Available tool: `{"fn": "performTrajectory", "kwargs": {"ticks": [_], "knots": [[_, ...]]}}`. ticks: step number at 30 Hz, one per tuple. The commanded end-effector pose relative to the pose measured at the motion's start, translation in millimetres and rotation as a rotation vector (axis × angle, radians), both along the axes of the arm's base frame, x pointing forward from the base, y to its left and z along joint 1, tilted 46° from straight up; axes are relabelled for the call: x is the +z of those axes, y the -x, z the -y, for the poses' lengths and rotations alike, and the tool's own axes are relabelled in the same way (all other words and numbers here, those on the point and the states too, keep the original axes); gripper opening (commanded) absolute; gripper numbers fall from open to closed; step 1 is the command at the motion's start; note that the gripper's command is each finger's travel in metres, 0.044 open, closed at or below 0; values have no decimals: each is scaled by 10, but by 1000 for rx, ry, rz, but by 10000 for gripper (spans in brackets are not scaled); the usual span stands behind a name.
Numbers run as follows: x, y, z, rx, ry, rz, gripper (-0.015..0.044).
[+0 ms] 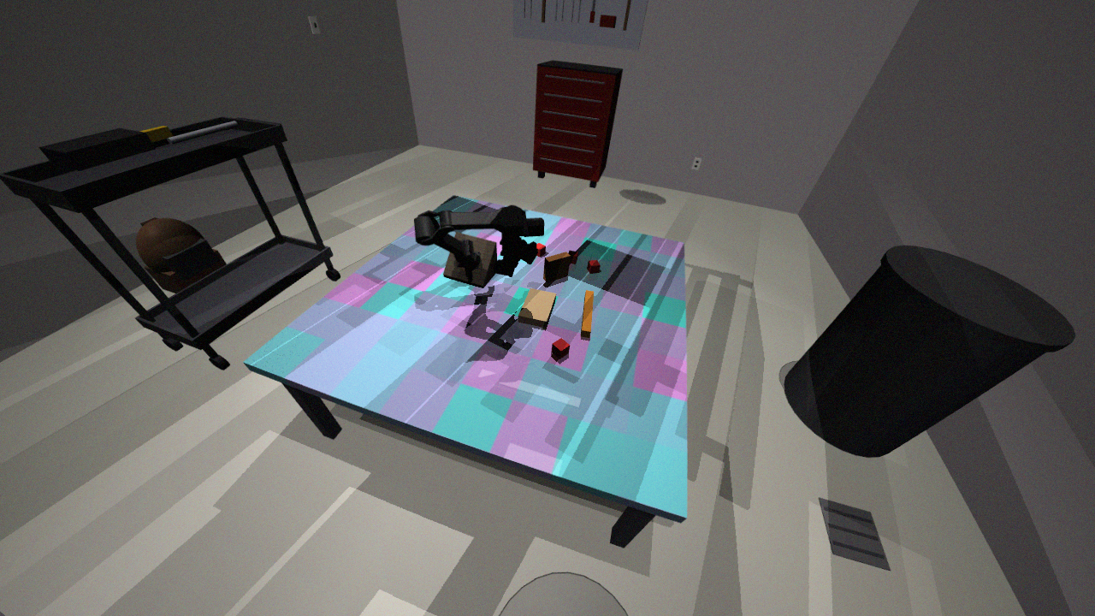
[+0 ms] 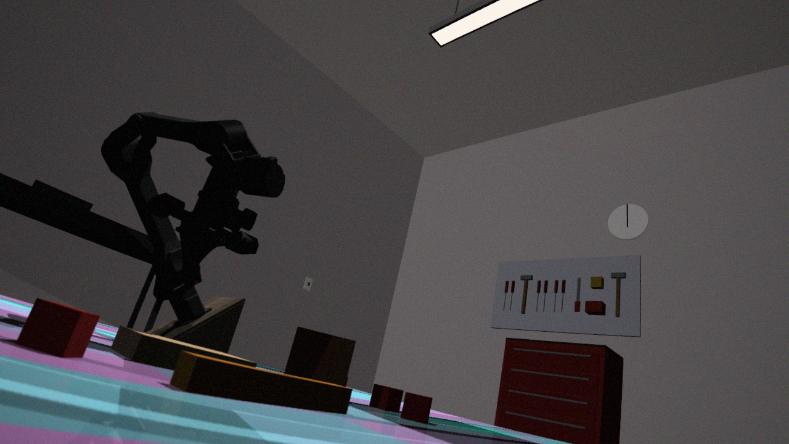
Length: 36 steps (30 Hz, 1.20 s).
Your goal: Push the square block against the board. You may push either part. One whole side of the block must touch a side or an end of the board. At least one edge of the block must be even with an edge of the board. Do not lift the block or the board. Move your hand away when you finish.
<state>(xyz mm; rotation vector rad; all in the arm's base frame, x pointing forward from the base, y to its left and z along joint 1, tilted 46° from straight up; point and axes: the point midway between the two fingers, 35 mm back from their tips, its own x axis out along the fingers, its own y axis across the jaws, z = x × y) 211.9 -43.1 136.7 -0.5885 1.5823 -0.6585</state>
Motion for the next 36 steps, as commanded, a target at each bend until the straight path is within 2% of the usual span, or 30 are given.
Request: {"fn": "performTrajectory", "kwargs": {"ticks": [1,22,36], "knots": [[11,-5,-10,-5,-3,5,0],[5,-18,-19,-8,-3,9,0],[-773,-747,-942,-255,7,281,0]]}}
